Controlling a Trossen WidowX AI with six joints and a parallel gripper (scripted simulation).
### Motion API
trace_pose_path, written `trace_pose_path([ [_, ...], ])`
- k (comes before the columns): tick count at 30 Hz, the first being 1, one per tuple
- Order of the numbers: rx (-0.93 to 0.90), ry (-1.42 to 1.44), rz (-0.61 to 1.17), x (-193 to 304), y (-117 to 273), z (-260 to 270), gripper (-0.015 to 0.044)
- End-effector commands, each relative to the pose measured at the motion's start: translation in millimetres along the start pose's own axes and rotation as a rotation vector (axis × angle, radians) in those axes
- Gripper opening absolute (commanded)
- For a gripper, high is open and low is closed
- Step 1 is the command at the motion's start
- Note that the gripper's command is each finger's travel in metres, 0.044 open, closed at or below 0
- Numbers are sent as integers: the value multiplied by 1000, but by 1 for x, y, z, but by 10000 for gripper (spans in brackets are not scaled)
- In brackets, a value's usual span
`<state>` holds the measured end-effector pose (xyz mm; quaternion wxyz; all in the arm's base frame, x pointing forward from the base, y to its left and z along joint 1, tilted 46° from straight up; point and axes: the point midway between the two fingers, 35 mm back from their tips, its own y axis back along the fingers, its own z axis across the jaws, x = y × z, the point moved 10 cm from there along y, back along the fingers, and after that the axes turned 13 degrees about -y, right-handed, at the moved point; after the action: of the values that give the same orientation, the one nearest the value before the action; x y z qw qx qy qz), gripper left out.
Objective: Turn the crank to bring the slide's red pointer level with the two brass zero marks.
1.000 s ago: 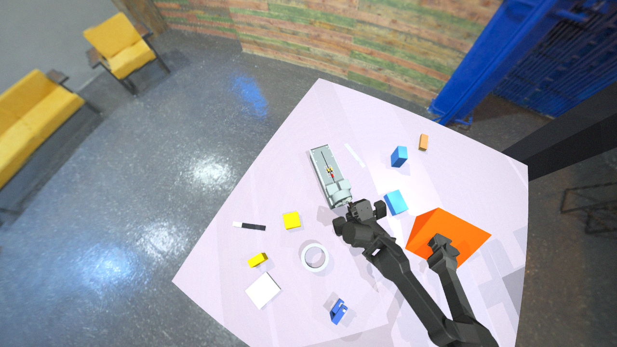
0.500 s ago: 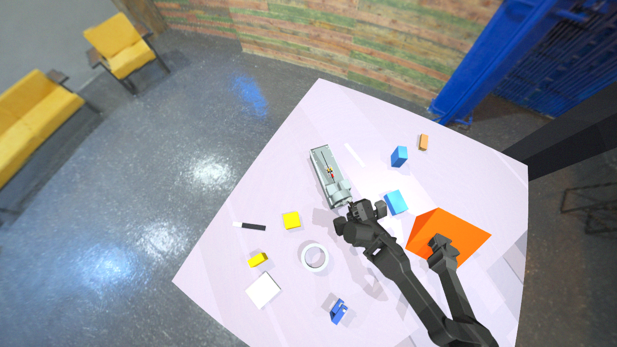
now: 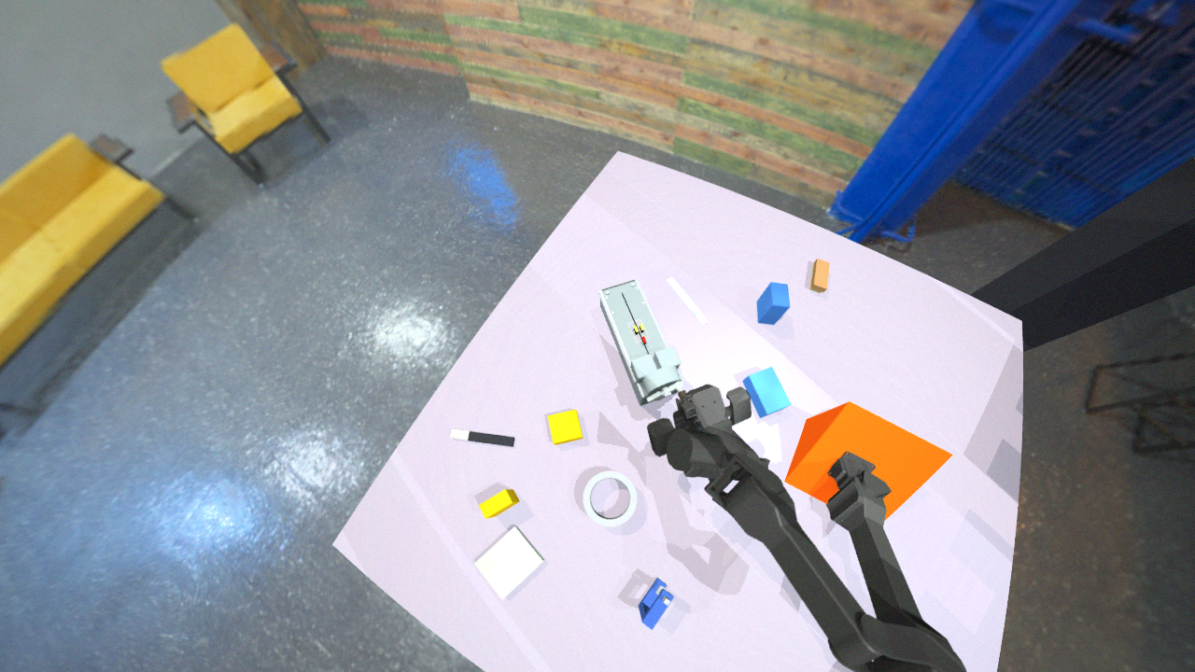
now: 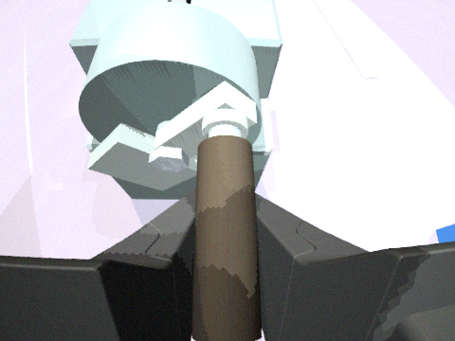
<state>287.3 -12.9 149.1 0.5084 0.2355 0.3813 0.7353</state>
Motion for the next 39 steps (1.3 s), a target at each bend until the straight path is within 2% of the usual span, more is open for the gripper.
trace_pose_path([
  [1, 19, -4, 3, 3, -5, -6, 0],
  [39, 19, -5, 4, 8, -11, -8, 0],
])
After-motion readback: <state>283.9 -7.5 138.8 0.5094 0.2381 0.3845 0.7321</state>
